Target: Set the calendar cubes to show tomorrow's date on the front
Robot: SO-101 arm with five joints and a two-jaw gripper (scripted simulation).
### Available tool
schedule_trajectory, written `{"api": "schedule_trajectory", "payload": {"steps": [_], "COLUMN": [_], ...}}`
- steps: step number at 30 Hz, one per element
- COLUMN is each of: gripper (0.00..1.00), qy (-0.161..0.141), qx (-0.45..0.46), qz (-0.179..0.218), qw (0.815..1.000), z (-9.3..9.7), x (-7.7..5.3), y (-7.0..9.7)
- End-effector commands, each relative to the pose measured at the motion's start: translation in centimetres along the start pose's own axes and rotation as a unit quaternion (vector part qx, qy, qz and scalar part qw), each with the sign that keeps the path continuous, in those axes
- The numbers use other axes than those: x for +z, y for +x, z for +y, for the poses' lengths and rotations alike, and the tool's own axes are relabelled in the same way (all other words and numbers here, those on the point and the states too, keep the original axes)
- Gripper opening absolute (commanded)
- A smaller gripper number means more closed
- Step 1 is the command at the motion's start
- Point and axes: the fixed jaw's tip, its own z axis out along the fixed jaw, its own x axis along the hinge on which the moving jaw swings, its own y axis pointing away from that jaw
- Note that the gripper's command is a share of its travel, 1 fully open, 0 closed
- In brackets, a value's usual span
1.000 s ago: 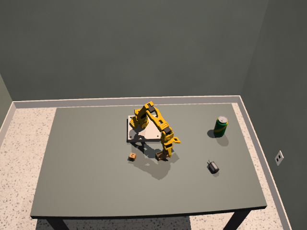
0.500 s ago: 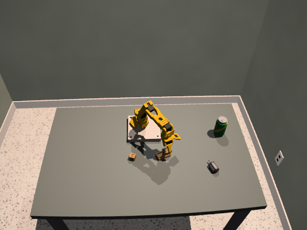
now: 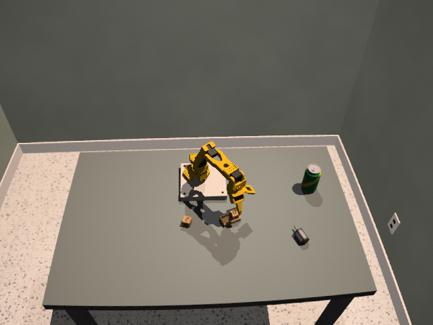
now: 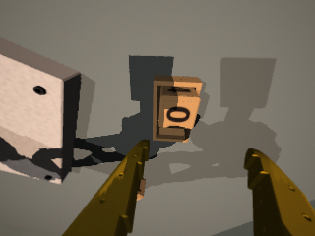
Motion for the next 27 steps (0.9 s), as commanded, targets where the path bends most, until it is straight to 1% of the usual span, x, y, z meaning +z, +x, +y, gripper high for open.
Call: {"api": "schedule_trajectory", "payload": {"steps": [1, 14, 18, 20, 22, 27], "gripper": [0.36, 0.36, 0.36, 0.36, 0.36, 0.35], "qy": [0.011, 0.011, 0.020, 0.032, 0.051, 0.117], "qx": [-0.001, -0.001, -0.001, -0.001, -0.001, -0.001], "qz": [-0.003, -0.003, -0.005, -0.008, -0.013, -0.029], "qw": [1.000, 1.000, 1.000, 0.999, 0.999, 0.993], "z": [-0.1, -0.1, -0.2, -0.3, -0.5, -0.9], "x": [-0.6, -0.6, -1.0, -1.5, -2.2, -5.0], "y": [-0.2, -0.2, -0.3, -0.3, -0.3, -0.4]}}
